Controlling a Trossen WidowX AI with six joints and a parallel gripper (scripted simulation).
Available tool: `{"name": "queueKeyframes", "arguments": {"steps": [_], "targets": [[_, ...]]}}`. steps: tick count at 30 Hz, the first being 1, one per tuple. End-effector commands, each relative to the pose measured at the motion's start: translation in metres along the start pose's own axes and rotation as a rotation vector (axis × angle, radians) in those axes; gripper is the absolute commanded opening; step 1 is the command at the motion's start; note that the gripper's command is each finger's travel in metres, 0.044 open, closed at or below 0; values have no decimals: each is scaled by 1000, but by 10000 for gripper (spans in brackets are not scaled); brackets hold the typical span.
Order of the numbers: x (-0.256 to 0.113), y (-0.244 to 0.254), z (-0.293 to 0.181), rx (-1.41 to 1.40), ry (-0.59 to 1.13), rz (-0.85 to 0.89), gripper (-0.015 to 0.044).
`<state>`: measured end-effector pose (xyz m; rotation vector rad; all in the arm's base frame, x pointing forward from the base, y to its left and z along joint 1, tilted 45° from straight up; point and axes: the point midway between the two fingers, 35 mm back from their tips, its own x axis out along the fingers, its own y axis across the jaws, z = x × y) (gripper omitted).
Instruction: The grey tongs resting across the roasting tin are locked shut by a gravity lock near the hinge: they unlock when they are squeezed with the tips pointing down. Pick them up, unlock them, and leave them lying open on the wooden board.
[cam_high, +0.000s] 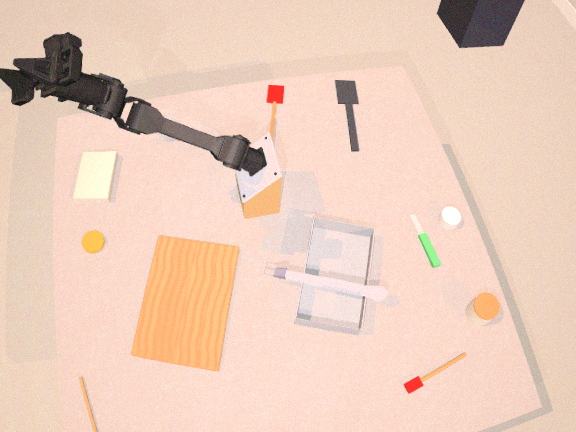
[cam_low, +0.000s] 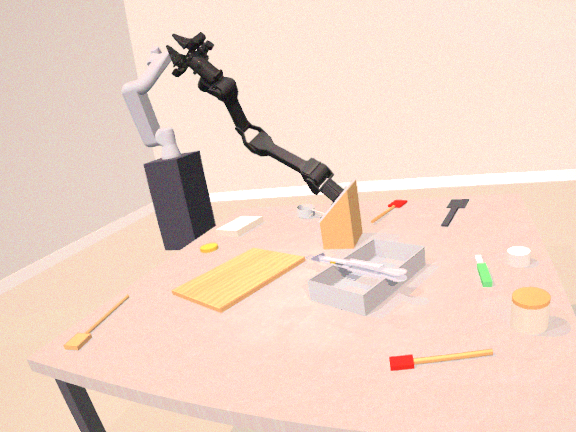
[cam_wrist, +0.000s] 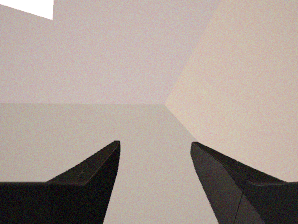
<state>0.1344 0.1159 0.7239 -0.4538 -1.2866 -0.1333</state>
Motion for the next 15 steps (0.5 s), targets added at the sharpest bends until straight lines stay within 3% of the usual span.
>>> {"name": "queueKeyframes", "arguments": {"steps": [1, 15], "targets": [[-2, 26, -15, 5, 41, 54, 260], [-21, 115, -74, 34, 215, 251, 260]]}}
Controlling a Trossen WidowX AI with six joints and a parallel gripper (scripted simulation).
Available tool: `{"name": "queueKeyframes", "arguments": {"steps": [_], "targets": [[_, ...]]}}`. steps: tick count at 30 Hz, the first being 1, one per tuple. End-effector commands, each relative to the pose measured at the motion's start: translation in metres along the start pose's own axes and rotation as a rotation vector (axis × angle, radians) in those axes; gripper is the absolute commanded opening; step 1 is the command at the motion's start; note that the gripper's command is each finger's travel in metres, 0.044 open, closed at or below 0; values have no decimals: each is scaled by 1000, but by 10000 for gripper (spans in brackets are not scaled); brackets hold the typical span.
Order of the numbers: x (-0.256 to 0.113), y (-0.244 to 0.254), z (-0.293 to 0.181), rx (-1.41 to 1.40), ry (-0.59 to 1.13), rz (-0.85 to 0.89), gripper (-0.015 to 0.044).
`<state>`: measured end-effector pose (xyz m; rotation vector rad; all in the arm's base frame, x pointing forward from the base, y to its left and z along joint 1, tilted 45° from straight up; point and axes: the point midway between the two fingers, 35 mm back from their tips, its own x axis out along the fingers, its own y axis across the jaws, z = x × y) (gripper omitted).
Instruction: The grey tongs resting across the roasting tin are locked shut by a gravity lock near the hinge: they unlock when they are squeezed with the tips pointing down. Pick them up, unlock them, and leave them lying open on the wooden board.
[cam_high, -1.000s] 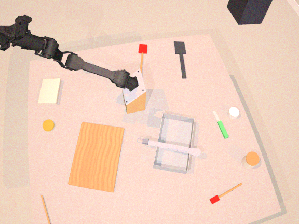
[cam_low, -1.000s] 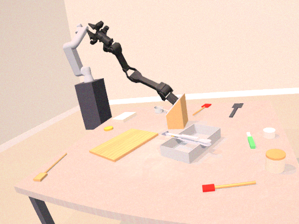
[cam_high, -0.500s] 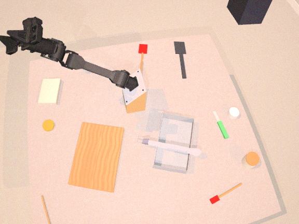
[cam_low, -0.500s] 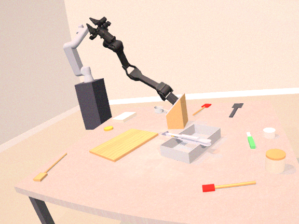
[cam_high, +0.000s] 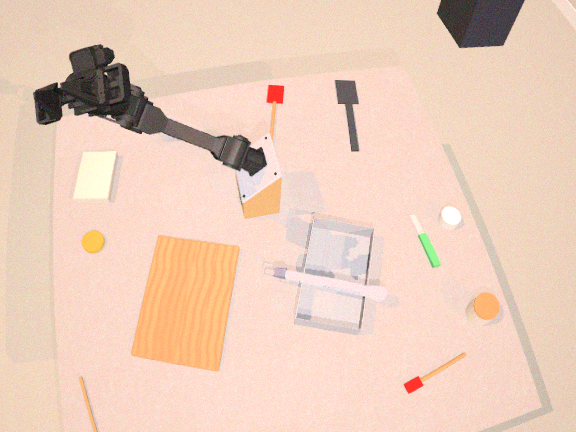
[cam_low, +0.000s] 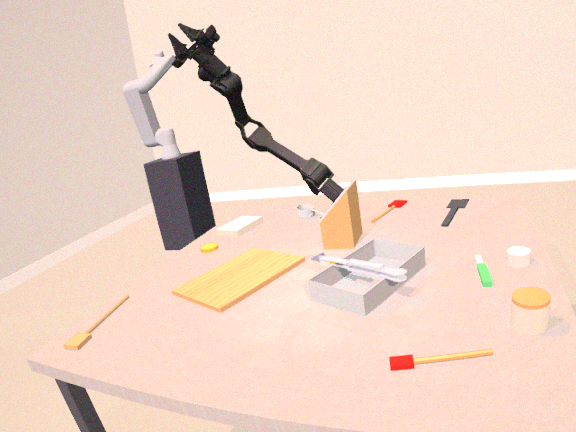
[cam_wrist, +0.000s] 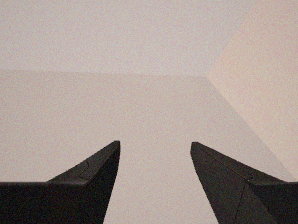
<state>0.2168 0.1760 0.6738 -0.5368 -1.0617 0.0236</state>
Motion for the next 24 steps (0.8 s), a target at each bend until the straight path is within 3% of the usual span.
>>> {"name": "queueKeyframes", "arguments": {"steps": [1, 13, 24], "targets": [[0, 25, -19, 6, 53, 52, 260], [-25, 143, -126, 14, 377, 297, 260], [-109, 257, -238, -23, 774, 531, 260]]}}
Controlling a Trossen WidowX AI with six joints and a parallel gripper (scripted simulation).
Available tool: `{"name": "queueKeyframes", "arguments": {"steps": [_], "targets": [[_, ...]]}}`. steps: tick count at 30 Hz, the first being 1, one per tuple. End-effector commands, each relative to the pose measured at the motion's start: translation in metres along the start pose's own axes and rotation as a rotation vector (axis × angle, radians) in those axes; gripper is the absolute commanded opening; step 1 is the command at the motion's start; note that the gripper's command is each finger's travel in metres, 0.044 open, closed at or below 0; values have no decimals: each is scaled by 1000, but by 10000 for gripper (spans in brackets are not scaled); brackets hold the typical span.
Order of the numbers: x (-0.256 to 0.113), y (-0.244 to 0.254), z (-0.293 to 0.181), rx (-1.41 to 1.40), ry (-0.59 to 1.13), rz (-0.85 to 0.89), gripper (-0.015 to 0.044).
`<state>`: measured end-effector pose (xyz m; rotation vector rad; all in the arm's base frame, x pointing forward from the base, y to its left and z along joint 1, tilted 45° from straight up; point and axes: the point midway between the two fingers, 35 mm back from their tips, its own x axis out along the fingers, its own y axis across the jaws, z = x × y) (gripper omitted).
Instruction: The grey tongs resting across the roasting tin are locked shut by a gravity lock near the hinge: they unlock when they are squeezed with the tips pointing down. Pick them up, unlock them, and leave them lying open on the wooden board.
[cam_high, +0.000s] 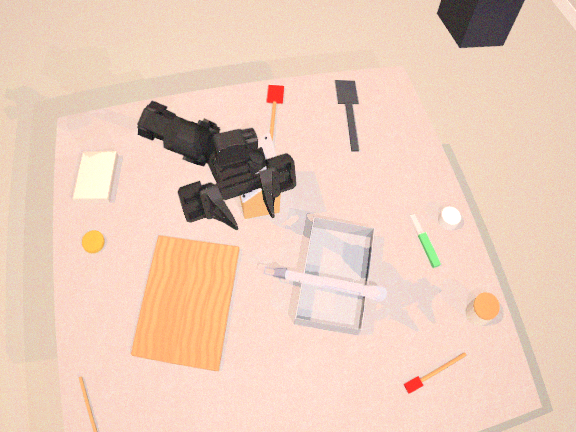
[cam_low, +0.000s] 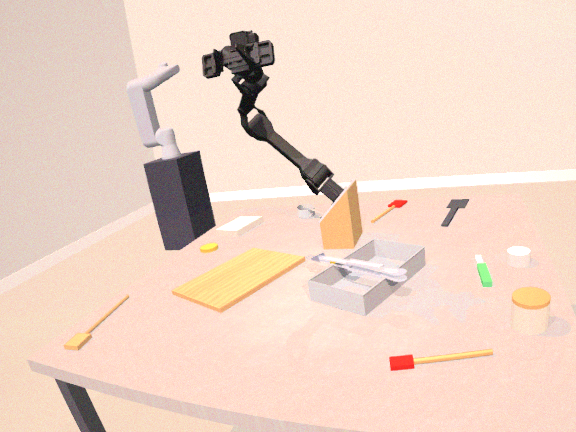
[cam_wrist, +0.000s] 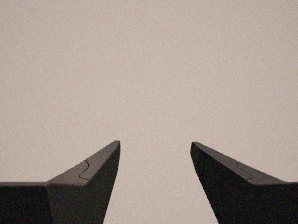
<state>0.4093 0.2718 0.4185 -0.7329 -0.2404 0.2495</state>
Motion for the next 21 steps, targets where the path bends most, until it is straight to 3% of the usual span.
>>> {"name": "queueKeyframes", "arguments": {"steps": [1, 11, 21], "targets": [[10, 33, -39, -10, 125, 52, 260], [5, 130, -179, -85, 564, 189, 260], [-60, 200, -320, -275, 1027, 261, 260]]}}
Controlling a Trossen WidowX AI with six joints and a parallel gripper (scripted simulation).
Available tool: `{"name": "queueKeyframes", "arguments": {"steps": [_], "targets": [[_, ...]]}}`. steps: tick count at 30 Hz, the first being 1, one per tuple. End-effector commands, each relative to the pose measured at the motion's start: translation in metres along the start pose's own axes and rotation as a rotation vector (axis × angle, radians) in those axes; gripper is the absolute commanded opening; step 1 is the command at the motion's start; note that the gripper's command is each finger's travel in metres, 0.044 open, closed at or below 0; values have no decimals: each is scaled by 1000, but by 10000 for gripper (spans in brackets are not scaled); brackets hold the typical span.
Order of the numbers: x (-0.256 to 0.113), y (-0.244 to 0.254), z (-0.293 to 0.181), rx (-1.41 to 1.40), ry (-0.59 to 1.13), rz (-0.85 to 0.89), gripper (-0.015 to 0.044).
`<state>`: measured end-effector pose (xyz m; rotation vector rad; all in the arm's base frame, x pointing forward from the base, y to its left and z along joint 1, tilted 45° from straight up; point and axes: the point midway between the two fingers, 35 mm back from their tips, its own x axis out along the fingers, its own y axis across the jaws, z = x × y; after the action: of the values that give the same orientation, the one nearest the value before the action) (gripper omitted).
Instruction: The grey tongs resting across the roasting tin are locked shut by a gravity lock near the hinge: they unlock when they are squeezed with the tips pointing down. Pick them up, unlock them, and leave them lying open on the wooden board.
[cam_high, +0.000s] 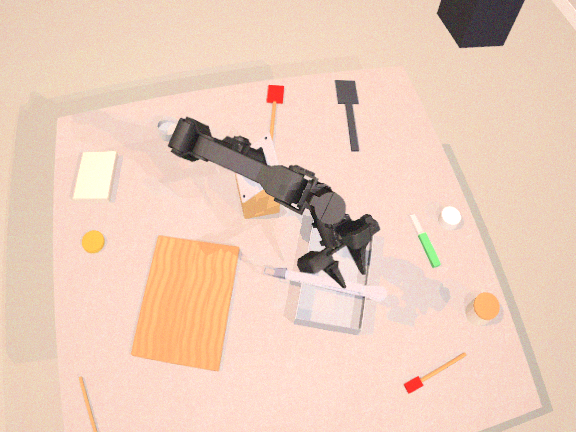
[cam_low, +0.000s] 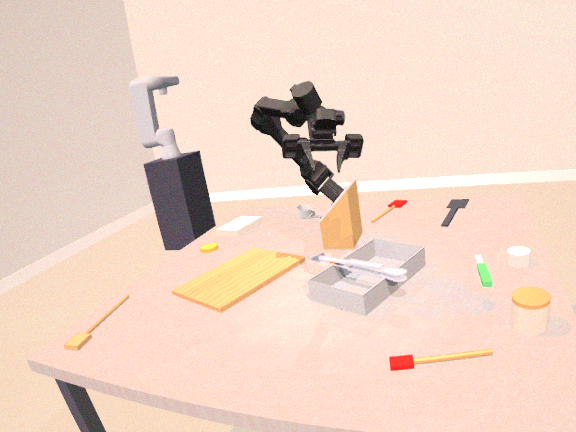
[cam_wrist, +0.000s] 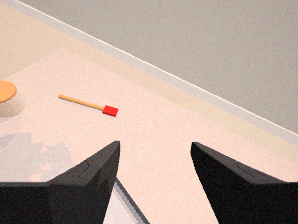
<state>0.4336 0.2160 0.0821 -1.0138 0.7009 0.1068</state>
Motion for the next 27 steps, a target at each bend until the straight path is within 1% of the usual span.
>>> {"name": "queueKeyframes", "arguments": {"steps": [1, 7, 12, 14, 27], "targets": [[22, 28, -47, -60, 167, -4, 260], [42, 68, -137, -226, 460, -47, 260], [41, 89, -220, -454, 705, -119, 260], [38, 92, -240, -525, 760, -143, 260], [43, 86, -240, -534, 767, -145, 260]]}}
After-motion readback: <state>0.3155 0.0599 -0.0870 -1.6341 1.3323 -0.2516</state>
